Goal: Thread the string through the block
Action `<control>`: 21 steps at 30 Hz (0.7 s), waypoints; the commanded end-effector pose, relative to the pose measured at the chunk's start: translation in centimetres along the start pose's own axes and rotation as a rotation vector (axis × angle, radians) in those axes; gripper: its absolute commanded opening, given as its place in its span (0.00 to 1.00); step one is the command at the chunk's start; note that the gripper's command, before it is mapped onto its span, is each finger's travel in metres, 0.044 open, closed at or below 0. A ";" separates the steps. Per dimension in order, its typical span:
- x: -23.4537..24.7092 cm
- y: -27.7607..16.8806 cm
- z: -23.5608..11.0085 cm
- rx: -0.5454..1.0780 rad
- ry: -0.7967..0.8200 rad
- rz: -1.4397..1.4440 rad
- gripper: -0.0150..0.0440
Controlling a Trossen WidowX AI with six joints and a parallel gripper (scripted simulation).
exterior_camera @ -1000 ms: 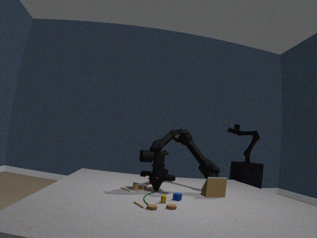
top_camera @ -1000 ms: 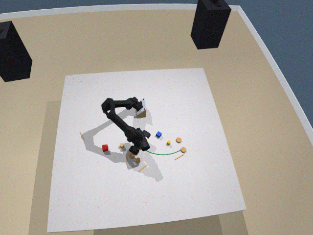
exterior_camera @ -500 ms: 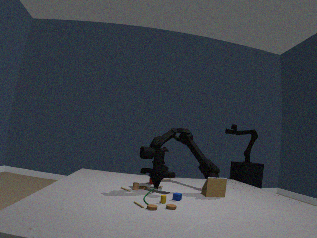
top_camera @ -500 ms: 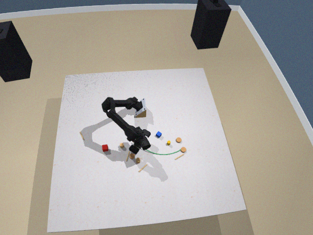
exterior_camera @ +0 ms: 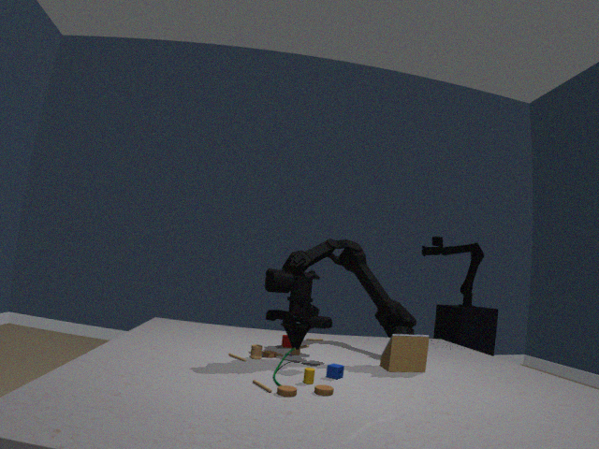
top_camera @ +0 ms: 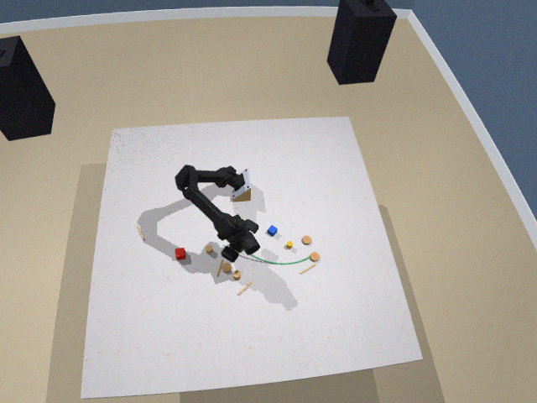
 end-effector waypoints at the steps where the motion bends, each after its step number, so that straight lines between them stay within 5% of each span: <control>1: 0.0 0.0 -0.7 0.004 -0.001 0.006 0.25; 21: -0.1 0.1 -1.7 0.000 0.001 0.000 0.25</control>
Point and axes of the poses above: the point midway between the two fingers, 35 mm back from their tips, its own z axis out along the fingers, its own x axis across the jaws, y = z × x, the point moved 2 cm from there along -z, back along the fingers, and after that the axes turned 2 degrees about -z, right-handed, at the moved point
